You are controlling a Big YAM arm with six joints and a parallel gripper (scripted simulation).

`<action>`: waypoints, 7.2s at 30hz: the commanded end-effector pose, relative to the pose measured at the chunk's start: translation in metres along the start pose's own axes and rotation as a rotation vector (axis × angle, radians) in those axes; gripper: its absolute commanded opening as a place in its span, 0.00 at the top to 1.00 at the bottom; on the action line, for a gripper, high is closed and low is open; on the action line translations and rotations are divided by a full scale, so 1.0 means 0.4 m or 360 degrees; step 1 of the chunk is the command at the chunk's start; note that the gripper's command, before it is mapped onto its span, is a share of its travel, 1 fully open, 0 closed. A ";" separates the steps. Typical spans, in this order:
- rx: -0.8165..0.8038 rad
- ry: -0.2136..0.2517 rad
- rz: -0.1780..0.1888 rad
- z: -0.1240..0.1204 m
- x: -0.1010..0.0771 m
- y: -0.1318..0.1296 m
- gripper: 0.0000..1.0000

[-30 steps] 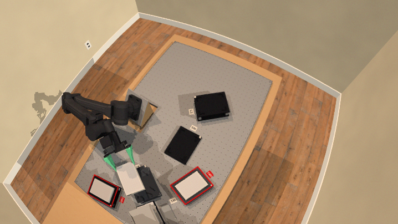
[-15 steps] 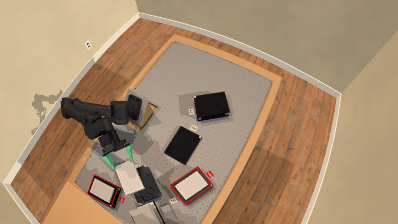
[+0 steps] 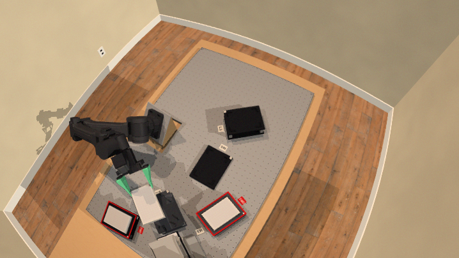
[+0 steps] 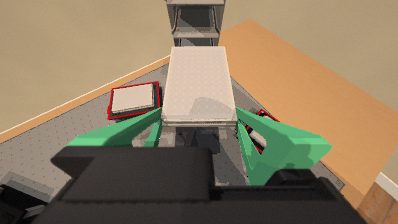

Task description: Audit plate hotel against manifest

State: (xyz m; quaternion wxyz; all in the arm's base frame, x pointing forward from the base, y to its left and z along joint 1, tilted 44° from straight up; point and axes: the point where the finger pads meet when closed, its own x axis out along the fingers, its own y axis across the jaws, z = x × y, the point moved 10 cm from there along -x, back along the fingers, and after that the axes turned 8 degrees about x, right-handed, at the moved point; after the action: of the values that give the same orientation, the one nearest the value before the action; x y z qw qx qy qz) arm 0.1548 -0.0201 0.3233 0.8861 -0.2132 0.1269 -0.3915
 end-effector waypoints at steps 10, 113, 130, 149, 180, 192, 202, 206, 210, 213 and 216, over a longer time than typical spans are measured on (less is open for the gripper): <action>0.0052 -0.0027 0.0028 0.066 -0.022 -0.011 0.14; 0.0041 -0.0019 0.0004 0.162 -0.012 0.009 0.14; 0.0066 -0.0034 -0.0002 0.198 0.019 0.000 0.14; 0.0037 -0.0028 0.0000 0.200 0.059 0.016 0.14; 0.0045 -0.0035 -0.0003 0.237 0.117 0.018 0.14; 0.0046 -0.0037 0.0011 0.235 0.115 0.019 0.14; 0.0046 -0.0037 0.0011 0.235 0.115 0.019 0.14; 0.0059 -0.0048 -0.0009 0.255 0.126 0.011 0.14; 0.0052 -0.0045 -0.0008 0.252 0.133 0.014 0.14; 0.0054 -0.0046 -0.0008 0.255 0.135 0.012 0.14; 0.0065 -0.0053 -0.0012 0.264 0.139 0.008 0.14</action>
State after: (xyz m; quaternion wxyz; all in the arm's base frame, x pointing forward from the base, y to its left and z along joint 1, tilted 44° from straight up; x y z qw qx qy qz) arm 0.2315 -0.0272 0.3847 0.8892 -0.2132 0.1258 -0.3847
